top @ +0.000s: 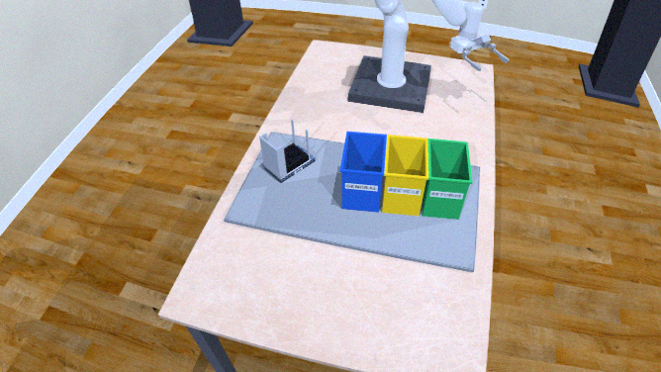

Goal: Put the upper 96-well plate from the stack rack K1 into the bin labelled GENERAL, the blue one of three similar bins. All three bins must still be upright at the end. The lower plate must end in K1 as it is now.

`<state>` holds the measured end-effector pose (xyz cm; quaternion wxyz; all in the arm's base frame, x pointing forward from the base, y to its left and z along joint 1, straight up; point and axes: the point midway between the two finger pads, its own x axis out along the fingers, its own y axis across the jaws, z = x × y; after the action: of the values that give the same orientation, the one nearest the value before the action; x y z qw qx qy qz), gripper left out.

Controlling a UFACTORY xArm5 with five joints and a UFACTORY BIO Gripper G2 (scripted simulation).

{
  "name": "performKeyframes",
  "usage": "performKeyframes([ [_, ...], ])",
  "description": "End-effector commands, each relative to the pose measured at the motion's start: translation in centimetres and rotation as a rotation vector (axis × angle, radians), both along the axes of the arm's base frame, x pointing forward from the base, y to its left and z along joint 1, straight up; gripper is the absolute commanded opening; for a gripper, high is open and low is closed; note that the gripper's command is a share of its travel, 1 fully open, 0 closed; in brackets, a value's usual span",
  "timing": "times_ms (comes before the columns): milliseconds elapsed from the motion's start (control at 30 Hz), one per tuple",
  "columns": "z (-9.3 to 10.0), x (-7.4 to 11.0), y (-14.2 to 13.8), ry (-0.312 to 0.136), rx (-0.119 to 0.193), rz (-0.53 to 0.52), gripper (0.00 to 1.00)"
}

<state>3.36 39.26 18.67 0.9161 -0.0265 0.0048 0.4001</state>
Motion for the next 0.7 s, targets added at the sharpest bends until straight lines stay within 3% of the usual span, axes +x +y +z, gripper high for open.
performKeyframes([
  [0,0.1,0.0,0.0,0.0,0.002,0.0,1.0],
  [533,0.1,0.0,0.0,0.0,0.002,0.0,1.0],
  [567,0.6,0.0,0.1,0.0,0.002,0.0,0.37],
  [667,2.1,0.0,0.2,0.001,0.002,0.0,0.37],
])
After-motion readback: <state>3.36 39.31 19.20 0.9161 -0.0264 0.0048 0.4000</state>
